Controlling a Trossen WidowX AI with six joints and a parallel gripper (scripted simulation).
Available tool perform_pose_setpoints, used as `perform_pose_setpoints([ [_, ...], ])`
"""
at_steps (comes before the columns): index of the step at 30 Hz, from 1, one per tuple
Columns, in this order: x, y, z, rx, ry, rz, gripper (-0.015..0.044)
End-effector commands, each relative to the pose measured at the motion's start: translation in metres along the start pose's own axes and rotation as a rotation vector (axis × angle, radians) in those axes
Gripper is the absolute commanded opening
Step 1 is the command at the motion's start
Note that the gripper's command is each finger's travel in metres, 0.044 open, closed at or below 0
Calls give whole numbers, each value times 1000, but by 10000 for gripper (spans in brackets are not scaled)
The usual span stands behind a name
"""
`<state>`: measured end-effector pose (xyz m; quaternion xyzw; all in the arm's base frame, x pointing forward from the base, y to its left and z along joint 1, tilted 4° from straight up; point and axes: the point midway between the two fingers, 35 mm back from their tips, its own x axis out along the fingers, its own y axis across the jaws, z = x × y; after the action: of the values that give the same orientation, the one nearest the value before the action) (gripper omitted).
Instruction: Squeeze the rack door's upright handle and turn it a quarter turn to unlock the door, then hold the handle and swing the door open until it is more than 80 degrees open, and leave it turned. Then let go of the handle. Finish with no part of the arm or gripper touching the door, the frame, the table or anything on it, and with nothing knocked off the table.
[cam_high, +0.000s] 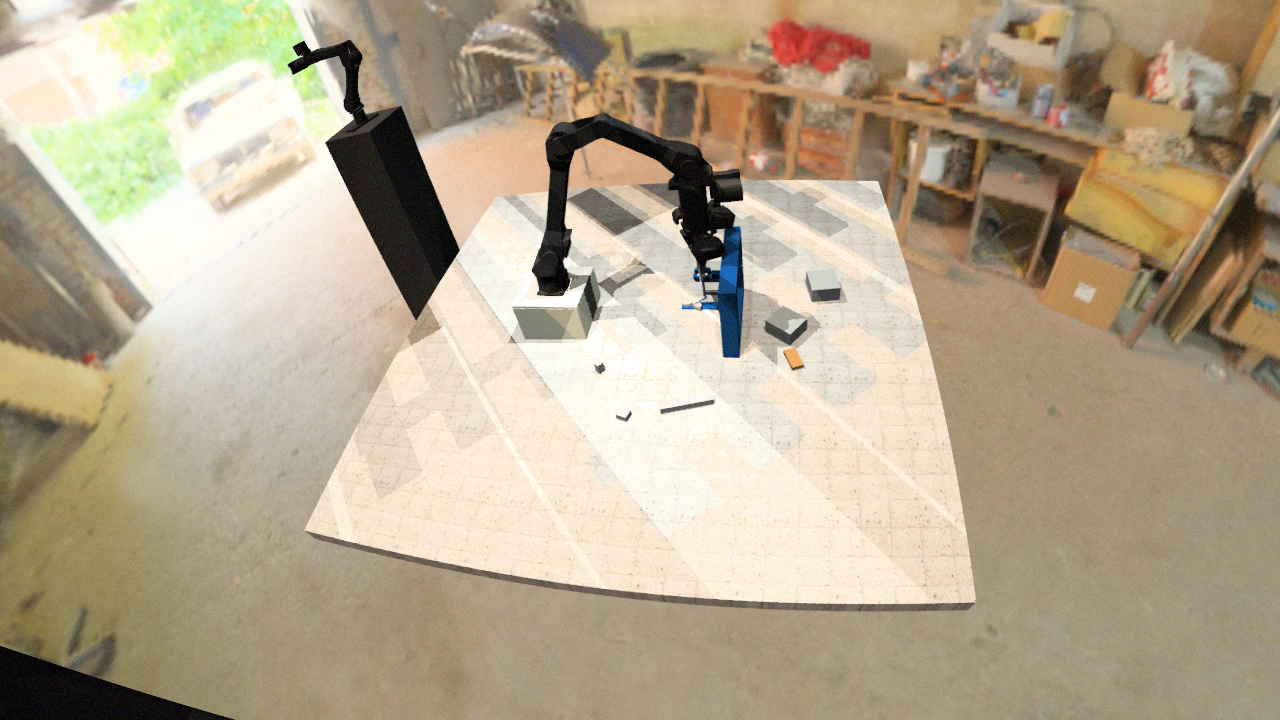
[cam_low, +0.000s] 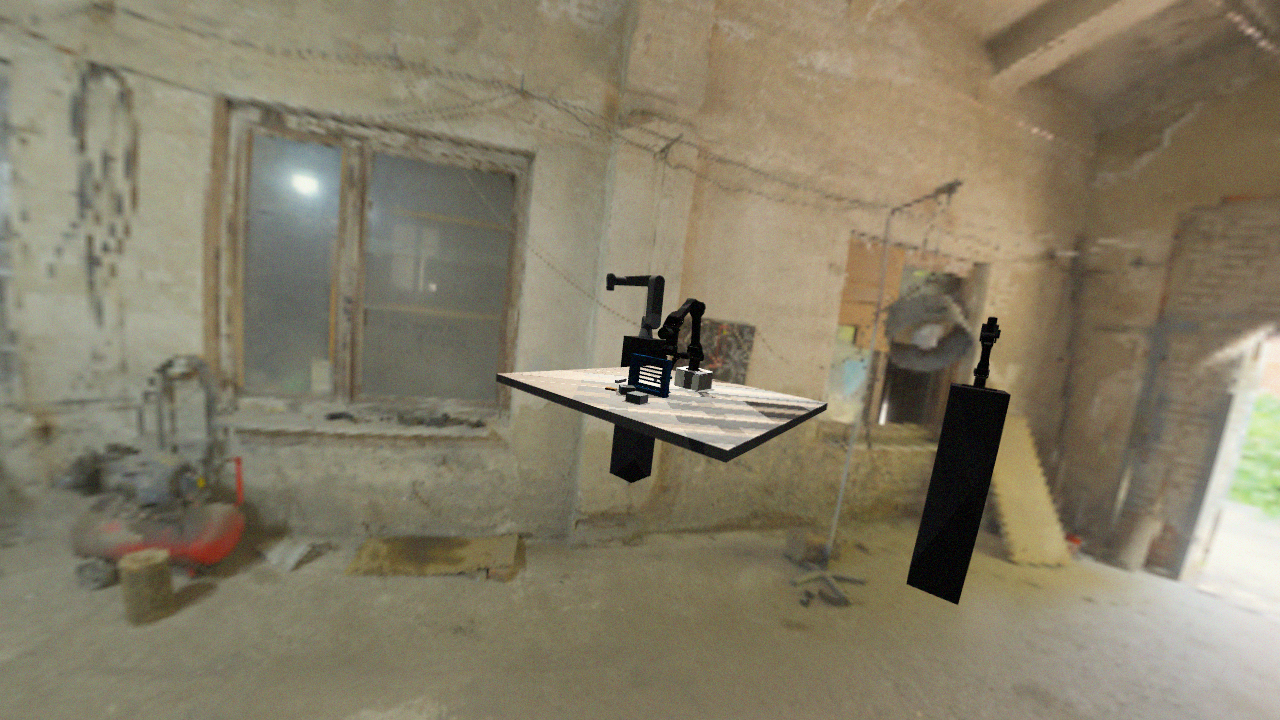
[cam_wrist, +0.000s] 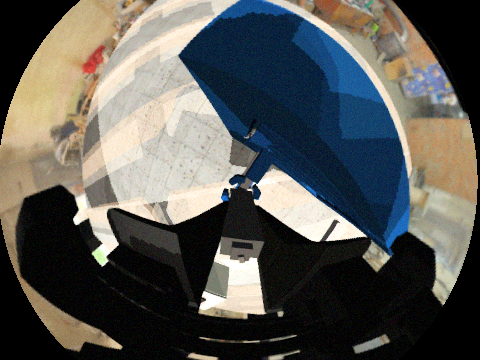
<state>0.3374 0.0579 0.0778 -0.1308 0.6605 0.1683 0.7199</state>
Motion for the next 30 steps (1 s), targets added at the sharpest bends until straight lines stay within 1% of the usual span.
perform_pose_setpoints([
  [1, 0, 0, 0, -193, 0, 0, 9],
  [26, 0, 0, 0, -1424, 0, 0, 9],
  [30, 0, 0, 0, -1497, 1, 1, 9],
])
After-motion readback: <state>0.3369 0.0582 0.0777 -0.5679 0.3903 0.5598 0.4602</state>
